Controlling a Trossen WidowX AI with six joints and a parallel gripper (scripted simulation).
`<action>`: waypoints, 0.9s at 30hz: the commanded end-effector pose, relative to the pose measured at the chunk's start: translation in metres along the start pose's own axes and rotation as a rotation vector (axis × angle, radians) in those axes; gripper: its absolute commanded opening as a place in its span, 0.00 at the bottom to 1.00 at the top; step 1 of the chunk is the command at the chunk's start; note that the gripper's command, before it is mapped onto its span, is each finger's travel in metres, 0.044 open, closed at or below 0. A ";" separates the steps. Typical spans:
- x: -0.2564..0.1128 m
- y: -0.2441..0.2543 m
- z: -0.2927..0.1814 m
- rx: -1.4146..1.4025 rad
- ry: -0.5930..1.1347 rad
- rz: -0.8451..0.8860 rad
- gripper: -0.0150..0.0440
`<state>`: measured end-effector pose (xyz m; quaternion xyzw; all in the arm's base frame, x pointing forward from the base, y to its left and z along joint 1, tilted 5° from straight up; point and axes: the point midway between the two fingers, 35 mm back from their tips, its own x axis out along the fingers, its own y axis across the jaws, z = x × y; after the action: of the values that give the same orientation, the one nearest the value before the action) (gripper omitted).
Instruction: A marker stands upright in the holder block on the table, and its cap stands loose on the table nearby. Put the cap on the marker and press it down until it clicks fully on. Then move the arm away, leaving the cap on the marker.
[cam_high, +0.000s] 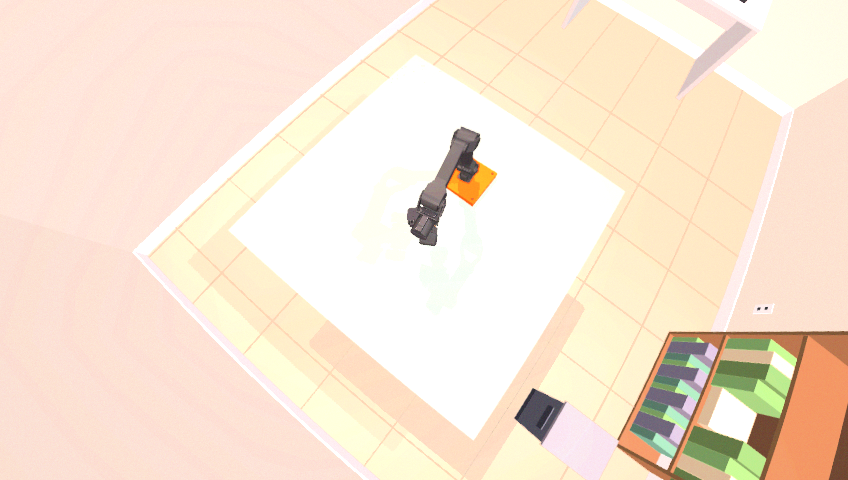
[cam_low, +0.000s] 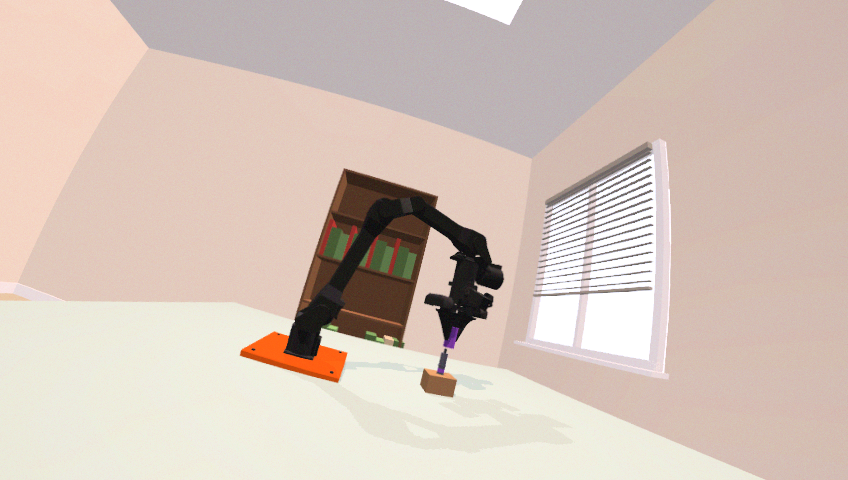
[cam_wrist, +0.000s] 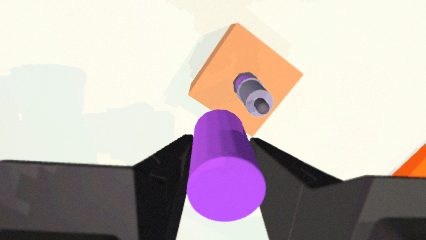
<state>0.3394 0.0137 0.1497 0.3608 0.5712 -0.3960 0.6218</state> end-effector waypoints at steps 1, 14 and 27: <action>-0.013 -0.019 0.011 -0.004 -0.001 0.004 0.25; -0.010 -0.024 0.014 -0.004 -0.002 0.003 0.25; 0.007 -0.023 0.015 -0.004 -0.002 0.003 0.25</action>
<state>0.3259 -0.0098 0.1512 0.3619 0.5685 -0.3951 0.6243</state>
